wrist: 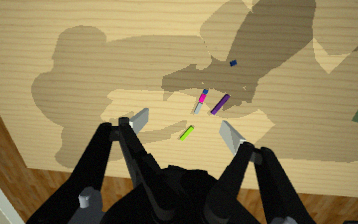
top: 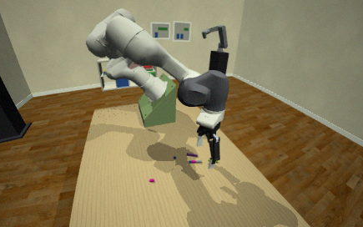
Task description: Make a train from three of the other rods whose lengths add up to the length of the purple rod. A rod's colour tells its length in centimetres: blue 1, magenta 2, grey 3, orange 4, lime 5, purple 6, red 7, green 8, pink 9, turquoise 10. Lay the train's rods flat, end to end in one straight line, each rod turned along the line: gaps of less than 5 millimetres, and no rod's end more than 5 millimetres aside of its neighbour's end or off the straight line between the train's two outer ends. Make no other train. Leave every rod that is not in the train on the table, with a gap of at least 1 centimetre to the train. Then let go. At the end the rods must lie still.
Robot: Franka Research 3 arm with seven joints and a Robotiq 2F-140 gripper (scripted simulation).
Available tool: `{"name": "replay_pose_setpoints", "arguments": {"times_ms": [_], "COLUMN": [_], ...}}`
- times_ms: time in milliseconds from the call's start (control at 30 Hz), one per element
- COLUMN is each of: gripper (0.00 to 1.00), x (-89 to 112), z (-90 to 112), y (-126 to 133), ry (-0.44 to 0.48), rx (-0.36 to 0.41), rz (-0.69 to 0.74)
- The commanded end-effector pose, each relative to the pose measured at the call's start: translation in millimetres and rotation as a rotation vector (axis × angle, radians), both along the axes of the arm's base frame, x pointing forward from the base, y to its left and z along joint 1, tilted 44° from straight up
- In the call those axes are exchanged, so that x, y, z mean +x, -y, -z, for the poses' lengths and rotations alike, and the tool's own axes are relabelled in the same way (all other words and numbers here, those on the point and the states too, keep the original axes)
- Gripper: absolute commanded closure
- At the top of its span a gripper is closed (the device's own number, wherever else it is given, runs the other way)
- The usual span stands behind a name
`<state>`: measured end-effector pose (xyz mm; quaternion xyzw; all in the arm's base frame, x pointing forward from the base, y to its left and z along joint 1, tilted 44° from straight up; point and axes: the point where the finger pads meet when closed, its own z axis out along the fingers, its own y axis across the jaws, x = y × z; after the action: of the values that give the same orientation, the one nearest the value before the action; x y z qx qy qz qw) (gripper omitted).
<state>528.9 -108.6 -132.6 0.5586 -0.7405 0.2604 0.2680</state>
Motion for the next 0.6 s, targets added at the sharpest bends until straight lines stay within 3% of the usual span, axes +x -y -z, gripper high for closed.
{"name": "replay_pose_setpoints", "arguments": {"times_ms": [0, 567], "gripper": [0.0, 0.0], "x": [-1.8, -4.8], "z": [-1.9, -3.0], "y": [1.9, 0.5], "ry": [-0.123, -0.312], "rx": [0.013, 0.044], "rz": [-0.113, -0.311]}}
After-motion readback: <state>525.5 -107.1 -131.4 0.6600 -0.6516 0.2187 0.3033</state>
